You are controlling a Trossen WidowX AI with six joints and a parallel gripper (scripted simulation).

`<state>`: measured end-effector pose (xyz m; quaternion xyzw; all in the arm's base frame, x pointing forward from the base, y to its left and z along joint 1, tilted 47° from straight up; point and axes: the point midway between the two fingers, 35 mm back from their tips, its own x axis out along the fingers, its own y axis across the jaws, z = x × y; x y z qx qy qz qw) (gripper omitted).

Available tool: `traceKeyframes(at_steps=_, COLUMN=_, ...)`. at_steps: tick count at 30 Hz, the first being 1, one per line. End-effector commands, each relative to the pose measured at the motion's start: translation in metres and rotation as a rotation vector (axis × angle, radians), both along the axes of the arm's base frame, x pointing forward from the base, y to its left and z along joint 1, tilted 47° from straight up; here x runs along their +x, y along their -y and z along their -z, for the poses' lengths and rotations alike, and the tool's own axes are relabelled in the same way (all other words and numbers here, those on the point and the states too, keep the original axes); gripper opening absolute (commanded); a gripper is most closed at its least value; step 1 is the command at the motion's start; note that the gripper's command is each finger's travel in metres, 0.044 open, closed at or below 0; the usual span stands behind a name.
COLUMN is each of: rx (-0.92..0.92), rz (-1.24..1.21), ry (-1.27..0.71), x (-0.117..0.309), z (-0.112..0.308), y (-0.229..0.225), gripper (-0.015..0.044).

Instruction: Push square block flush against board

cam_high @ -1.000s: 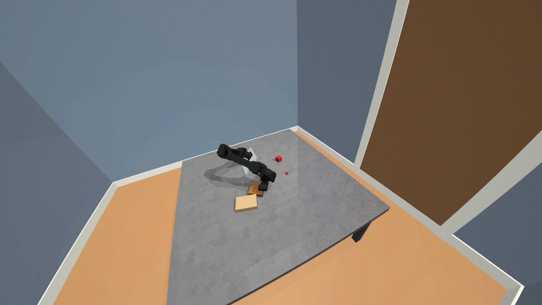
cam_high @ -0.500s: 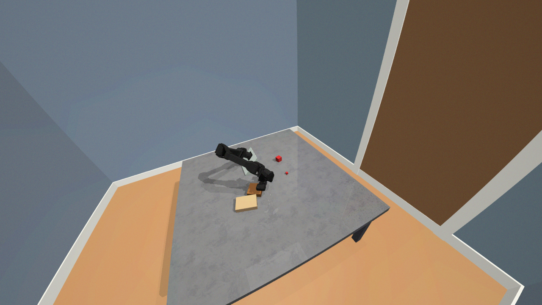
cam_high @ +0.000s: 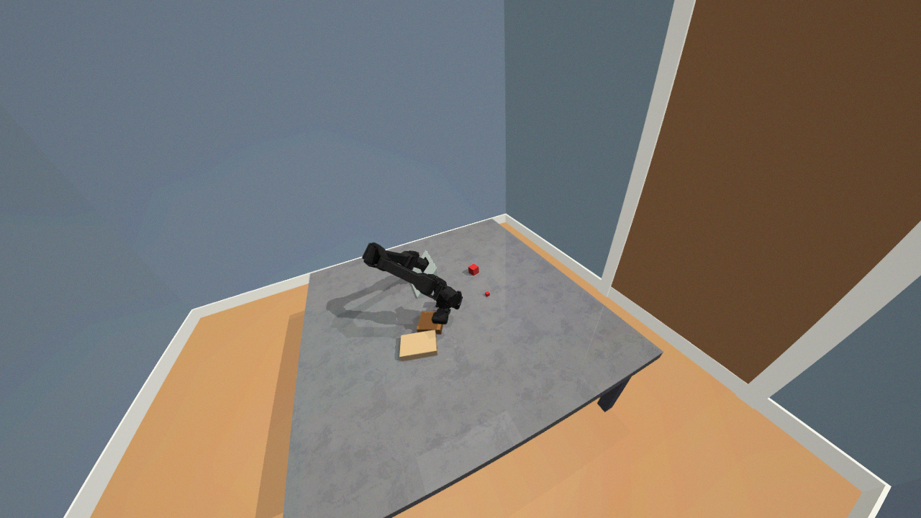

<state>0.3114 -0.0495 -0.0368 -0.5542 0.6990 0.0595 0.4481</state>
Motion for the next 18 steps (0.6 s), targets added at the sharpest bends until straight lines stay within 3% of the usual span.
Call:
traceKeyframes(at_steps=1, rx=-0.006, rz=0.007, ry=-0.006, x=-0.005, z=-0.002, y=0.006, gripper=0.0)
traceKeyframes(at_steps=18, rx=-0.006, rz=0.007, ry=-0.007, x=-0.012, z=-0.013, y=0.016, gripper=0.0)
